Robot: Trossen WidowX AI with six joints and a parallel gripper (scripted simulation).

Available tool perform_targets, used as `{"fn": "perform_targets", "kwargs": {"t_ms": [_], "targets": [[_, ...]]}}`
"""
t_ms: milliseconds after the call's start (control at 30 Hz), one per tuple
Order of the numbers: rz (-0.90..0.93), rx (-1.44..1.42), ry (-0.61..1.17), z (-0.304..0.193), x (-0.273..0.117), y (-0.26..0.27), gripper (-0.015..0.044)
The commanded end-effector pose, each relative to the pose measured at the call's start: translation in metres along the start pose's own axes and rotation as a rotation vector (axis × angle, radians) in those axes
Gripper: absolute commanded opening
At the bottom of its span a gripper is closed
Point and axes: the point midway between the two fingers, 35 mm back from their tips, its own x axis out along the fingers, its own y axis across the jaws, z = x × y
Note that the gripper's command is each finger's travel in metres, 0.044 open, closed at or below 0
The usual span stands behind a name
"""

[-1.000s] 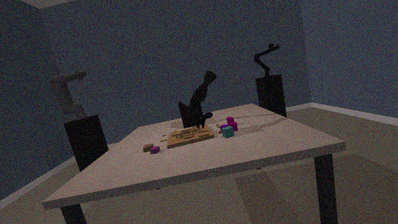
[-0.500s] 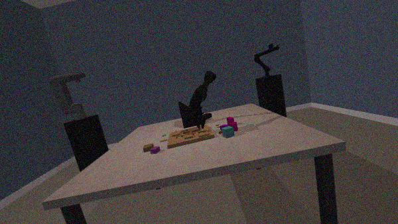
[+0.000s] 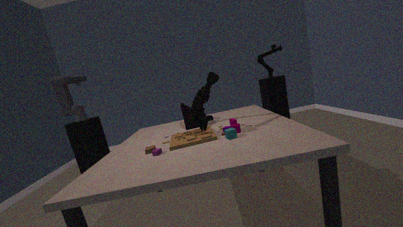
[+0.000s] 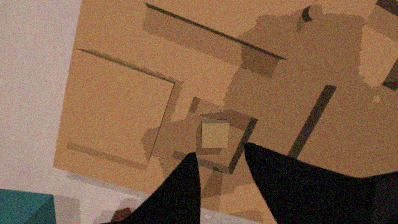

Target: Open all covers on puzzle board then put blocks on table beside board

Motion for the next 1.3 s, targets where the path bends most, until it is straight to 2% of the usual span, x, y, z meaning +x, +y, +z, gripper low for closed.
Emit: {"fn": "perform_targets", "kwargs": {"t_ms": [0, 300, 1267], "targets": [[0.004, 0.056, 0.002, 0.0, 0.0, 0.001, 0.0144], [0.004, 0.179, 0.002, 0.0, 0.0, 0.001, 0.0144], [0.004, 0.182, 0.003, 0.0, 0.019, 0.001, 0.0144]]}}
